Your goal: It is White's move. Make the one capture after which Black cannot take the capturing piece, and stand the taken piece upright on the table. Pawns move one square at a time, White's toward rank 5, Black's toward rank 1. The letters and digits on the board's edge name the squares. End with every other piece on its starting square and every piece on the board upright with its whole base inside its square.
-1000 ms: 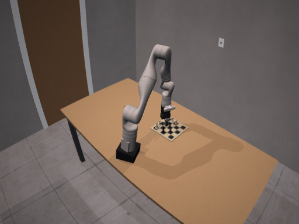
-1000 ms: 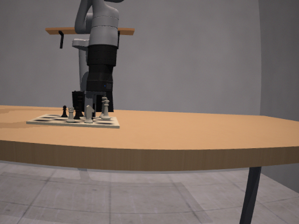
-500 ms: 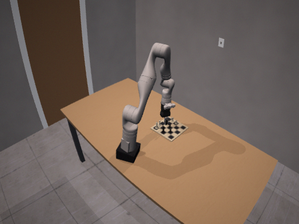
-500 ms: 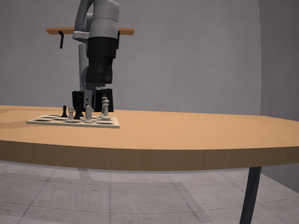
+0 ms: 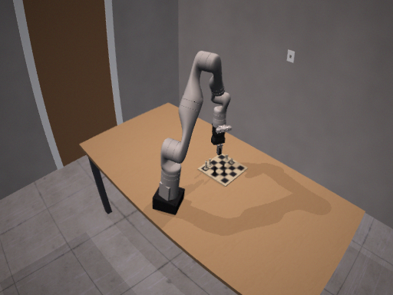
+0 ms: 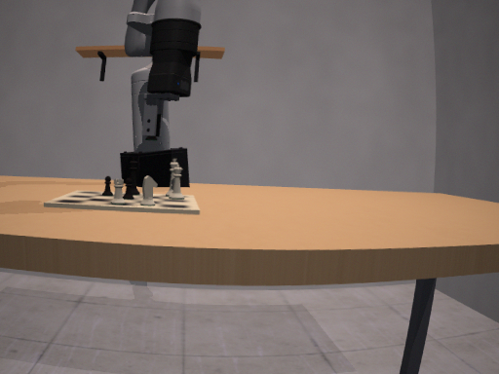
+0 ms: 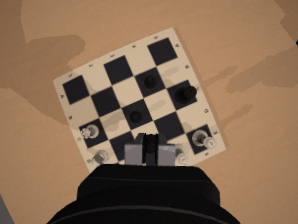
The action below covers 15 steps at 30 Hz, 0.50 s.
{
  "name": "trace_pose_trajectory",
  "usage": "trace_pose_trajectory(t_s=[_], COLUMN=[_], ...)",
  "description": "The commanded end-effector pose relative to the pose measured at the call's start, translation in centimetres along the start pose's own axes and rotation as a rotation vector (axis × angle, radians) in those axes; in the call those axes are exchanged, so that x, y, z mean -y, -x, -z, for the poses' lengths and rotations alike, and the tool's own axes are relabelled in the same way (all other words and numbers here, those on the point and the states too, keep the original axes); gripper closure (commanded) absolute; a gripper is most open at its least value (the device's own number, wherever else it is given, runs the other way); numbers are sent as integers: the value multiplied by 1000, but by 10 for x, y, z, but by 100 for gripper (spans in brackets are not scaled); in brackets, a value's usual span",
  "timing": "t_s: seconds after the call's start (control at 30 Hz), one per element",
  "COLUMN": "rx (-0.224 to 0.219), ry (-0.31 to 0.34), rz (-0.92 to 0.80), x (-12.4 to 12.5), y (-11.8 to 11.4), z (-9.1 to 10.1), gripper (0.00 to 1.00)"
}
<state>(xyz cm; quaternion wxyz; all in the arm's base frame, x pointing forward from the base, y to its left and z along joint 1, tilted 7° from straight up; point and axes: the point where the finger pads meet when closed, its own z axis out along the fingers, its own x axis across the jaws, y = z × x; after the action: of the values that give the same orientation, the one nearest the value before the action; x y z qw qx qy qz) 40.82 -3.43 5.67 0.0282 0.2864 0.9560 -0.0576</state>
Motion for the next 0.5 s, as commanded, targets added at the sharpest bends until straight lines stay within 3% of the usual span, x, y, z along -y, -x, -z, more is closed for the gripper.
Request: trace_pose_trajectory(t_s=[0.0,0.47], rx=[14,13], ry=[14,14], rz=[1,-17], x=[-4,-9], y=[3,4], z=[10,10], gripper=[100,100])
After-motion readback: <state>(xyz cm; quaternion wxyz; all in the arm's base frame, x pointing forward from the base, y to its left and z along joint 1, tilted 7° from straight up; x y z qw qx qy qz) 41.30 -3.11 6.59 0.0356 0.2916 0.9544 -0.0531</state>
